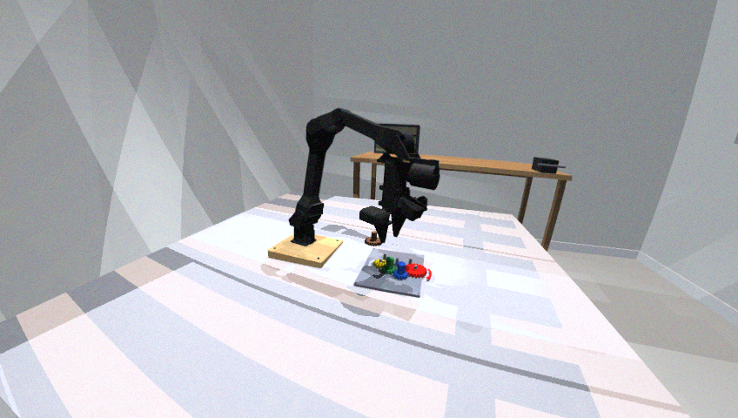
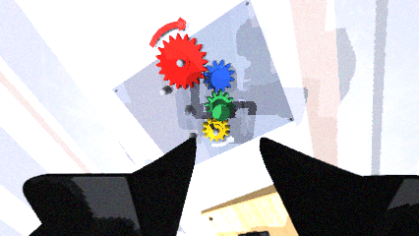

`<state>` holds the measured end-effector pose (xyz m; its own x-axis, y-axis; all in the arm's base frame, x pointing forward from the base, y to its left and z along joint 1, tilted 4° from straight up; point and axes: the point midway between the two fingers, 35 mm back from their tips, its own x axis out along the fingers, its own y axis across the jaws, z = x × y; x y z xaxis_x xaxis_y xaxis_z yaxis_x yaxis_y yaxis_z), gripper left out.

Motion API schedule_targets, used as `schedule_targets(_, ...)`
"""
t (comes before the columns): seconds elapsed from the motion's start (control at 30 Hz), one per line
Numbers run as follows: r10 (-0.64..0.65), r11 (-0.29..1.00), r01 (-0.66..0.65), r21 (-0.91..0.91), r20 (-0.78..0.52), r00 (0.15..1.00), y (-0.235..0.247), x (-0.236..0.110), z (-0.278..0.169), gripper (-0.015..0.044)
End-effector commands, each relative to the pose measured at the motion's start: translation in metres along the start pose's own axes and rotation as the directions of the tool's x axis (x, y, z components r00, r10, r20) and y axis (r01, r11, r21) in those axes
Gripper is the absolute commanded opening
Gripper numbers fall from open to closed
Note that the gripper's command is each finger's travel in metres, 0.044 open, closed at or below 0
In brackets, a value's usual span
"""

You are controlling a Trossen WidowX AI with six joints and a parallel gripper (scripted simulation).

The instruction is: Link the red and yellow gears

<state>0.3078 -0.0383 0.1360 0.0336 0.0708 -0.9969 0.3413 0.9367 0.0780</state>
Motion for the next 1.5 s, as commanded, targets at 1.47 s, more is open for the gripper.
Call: schedule_targets(1.47, 0.004, 1.000, -0.004, -0.004, 0.023, 1.000, 0.0001, -0.0240, -0.0005, 0.0440)
